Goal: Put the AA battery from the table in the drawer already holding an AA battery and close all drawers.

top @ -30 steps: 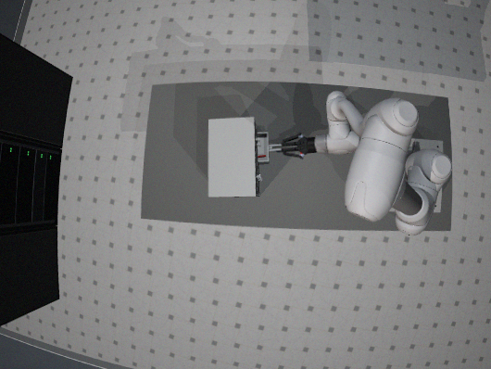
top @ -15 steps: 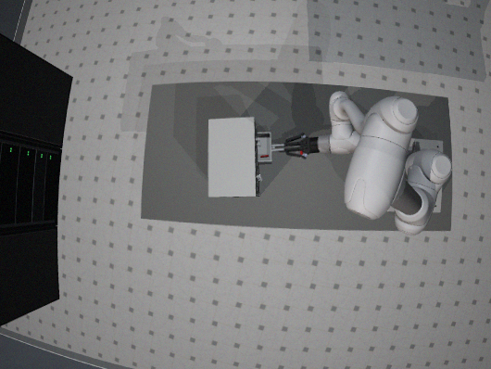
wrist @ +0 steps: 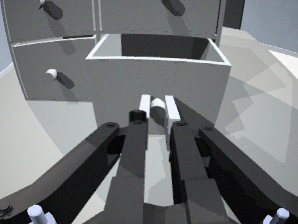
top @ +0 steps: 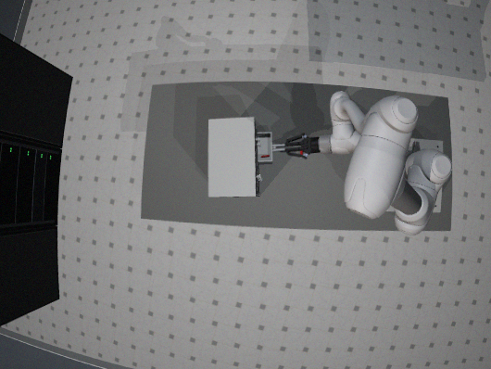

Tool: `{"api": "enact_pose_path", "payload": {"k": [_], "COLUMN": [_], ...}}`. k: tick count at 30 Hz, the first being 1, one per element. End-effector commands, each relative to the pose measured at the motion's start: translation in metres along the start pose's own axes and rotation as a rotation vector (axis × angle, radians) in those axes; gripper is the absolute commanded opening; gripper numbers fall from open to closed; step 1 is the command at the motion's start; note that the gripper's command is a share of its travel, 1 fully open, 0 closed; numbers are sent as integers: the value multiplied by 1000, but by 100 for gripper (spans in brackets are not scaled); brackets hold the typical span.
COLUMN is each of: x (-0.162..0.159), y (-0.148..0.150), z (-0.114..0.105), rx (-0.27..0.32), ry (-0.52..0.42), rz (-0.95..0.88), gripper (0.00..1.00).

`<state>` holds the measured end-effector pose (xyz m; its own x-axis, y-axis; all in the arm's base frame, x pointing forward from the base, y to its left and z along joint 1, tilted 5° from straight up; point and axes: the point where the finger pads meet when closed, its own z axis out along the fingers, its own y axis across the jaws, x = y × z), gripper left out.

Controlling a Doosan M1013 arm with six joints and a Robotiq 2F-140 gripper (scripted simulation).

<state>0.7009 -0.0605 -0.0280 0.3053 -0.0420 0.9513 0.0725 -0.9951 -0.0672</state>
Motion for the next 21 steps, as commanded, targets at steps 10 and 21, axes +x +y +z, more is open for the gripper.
{"api": "enact_pose_path", "payload": {"k": [10,21], "x": [0,0], "y": [0,0], "z": [0,0], "rx": [0,0], "ry": [0,0], "rz": [0,0], "gripper": [8,15]}}
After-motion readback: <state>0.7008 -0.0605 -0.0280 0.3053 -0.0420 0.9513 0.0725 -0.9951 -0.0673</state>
